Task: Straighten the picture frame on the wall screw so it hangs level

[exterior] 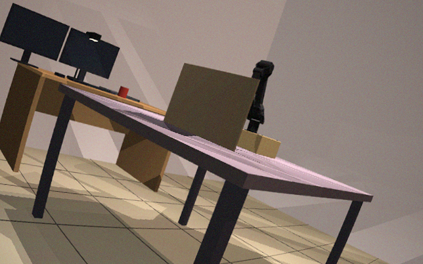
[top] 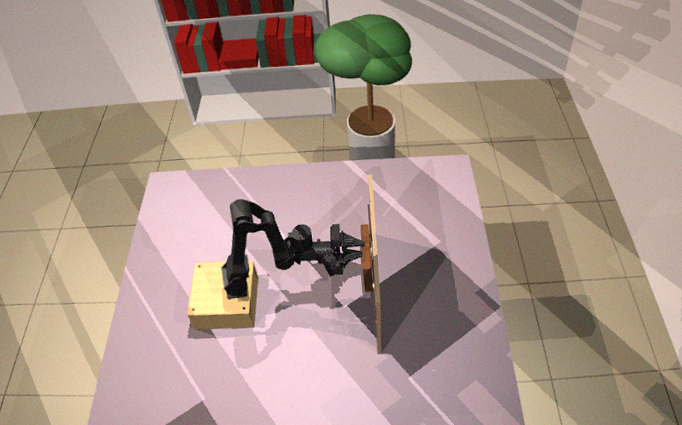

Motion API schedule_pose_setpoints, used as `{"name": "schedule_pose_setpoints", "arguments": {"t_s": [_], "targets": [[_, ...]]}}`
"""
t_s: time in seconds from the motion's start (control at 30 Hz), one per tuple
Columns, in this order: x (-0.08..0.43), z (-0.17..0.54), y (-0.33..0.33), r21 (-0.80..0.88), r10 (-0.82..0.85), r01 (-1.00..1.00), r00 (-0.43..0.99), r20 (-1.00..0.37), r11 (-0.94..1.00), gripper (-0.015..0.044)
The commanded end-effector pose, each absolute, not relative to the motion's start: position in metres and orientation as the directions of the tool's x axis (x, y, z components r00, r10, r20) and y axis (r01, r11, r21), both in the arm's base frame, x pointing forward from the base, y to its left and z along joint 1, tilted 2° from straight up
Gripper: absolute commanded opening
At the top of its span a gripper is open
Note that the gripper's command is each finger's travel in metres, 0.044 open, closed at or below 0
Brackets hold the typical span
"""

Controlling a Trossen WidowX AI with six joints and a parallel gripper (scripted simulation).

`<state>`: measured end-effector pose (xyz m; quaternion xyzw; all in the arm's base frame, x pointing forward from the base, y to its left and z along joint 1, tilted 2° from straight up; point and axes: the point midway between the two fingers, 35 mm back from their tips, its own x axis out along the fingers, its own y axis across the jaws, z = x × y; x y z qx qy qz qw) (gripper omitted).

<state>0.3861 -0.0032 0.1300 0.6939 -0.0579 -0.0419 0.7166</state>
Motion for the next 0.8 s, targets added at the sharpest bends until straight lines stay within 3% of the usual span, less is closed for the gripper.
{"name": "schedule_pose_setpoints", "arguments": {"t_s": [0.0, 0.13, 0.37, 0.77], "targets": [[0.369, 0.129, 0.0, 1.0, -0.142, -0.024, 0.99, 0.022, -0.009, 0.026], [0.329, 0.126, 0.005, 0.994, -0.143, -0.032, 0.99, 0.017, -0.108, 0.026], [0.332, 0.131, 0.01, 0.996, -0.136, -0.022, 0.991, 0.01, -0.09, 0.026], [0.285, 0.169, 0.037, 0.995, -0.138, -0.016, 0.99, 0.002, -0.098, 0.026]]}}
